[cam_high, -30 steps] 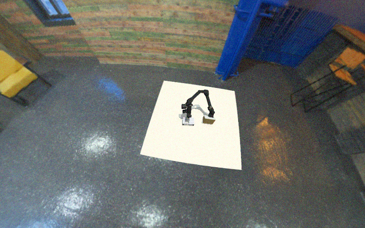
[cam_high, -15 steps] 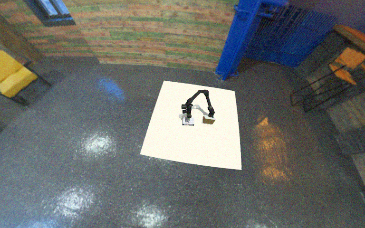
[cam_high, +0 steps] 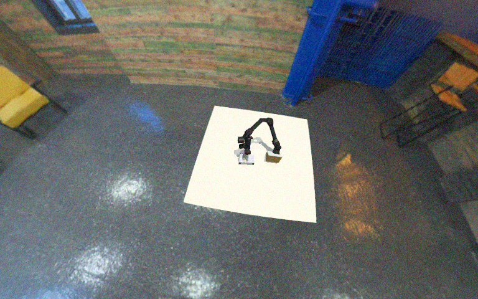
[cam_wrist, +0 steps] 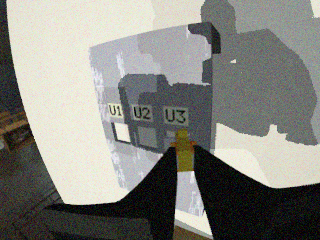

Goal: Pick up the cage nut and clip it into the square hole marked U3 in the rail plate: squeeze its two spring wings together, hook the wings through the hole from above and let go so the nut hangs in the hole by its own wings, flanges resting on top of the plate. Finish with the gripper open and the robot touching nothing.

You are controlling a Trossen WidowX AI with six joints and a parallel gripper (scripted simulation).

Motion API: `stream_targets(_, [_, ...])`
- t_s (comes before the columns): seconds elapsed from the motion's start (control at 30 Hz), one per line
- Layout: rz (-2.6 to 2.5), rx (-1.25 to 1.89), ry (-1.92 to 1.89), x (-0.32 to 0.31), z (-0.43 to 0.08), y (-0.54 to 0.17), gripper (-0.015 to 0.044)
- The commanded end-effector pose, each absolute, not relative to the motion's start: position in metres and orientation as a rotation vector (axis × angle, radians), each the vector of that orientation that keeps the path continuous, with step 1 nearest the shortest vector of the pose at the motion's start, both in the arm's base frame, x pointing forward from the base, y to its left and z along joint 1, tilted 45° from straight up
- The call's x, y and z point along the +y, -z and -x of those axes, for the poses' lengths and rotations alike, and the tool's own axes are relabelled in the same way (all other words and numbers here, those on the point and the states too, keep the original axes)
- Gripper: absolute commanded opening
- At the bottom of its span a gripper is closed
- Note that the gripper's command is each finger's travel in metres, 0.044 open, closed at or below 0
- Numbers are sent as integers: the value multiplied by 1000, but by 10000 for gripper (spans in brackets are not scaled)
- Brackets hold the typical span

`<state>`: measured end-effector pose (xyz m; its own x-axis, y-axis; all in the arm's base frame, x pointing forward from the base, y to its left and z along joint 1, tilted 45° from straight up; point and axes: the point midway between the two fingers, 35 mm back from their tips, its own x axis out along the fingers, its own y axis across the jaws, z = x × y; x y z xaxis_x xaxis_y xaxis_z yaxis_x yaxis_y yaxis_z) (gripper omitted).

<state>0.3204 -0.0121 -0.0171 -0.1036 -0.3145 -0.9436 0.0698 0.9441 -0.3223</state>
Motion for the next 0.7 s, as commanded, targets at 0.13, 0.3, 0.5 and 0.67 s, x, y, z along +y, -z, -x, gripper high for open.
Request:
stream_targets(0.13, [199, 1645, 338, -12, -320, 17, 29])
stream_targets(0.3, [206, 1644, 345, -11, -320, 17, 29])
stream_targets(0.5, [213, 1644, 352, -11, -321, 17, 29])
stream_targets(0.67, [224, 1643, 363, -10, -321, 18, 29])
